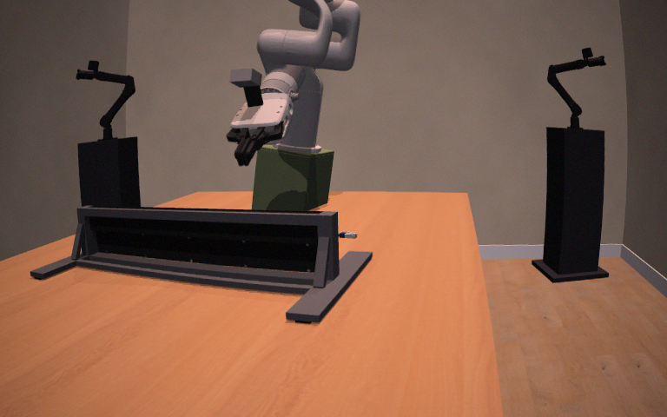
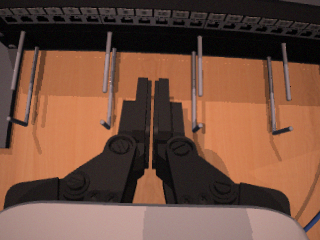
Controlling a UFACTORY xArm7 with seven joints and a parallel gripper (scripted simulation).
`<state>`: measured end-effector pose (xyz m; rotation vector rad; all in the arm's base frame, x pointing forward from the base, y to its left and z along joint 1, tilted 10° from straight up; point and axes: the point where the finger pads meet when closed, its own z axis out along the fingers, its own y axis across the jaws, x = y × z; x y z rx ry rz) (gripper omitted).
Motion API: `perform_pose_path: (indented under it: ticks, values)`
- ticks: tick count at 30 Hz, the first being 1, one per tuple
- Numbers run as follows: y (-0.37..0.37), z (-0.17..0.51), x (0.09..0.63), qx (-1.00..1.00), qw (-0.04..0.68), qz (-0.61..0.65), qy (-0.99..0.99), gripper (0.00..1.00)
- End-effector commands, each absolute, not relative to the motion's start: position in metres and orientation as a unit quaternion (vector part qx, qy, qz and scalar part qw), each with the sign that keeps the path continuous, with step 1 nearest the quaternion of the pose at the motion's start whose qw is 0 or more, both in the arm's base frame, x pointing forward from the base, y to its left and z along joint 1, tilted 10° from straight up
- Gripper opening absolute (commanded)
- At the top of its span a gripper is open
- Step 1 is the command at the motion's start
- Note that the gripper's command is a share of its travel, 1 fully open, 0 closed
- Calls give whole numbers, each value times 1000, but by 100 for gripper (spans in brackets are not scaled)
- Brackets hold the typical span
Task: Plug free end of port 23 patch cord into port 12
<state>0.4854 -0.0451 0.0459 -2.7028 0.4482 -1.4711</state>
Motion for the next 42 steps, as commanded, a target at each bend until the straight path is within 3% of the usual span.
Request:
perform_pose_path:
  ticks: [1, 13, 42]
  values:
    - [-50, 24, 521, -868, 16, -474, 144, 0]
    - [-55, 0, 558, -868, 16, -474, 144, 0]
    - [-55, -1, 559, -868, 16, -474, 144, 0]
